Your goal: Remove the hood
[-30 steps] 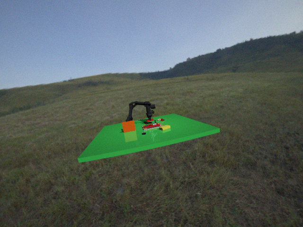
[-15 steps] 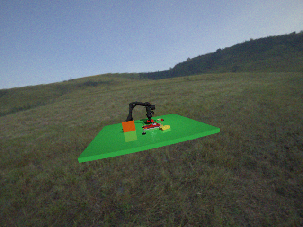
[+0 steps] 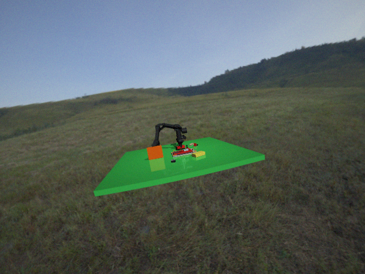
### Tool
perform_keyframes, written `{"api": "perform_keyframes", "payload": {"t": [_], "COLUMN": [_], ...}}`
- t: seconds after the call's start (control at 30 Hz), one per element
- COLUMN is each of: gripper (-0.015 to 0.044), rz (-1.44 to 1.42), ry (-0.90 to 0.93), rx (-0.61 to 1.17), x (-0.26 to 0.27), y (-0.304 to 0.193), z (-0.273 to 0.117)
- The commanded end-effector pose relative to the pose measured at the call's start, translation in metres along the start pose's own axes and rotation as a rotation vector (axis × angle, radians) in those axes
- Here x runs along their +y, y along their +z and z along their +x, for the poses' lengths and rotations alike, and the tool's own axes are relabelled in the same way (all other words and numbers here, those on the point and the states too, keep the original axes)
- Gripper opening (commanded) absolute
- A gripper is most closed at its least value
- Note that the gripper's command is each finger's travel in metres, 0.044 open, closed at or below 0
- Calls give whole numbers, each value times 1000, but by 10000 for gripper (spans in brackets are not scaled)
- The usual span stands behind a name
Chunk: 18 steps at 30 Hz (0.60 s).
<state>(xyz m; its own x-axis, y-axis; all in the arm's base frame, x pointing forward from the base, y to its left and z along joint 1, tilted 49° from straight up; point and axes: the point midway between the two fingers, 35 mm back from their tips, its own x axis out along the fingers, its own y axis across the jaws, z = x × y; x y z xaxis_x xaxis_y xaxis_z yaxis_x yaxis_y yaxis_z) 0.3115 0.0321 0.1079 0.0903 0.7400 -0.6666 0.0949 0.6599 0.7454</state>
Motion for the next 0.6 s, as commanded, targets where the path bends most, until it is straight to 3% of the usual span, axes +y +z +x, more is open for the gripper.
{"api": "perform_keyframes", "payload": {"t": [0.0,0.57], "gripper": [0,0], "rz": [0,0], "ry": [5,5], "rx": [-3,-3], "x": [2,2], "y": [-1,-1], "z": [2,10]}}
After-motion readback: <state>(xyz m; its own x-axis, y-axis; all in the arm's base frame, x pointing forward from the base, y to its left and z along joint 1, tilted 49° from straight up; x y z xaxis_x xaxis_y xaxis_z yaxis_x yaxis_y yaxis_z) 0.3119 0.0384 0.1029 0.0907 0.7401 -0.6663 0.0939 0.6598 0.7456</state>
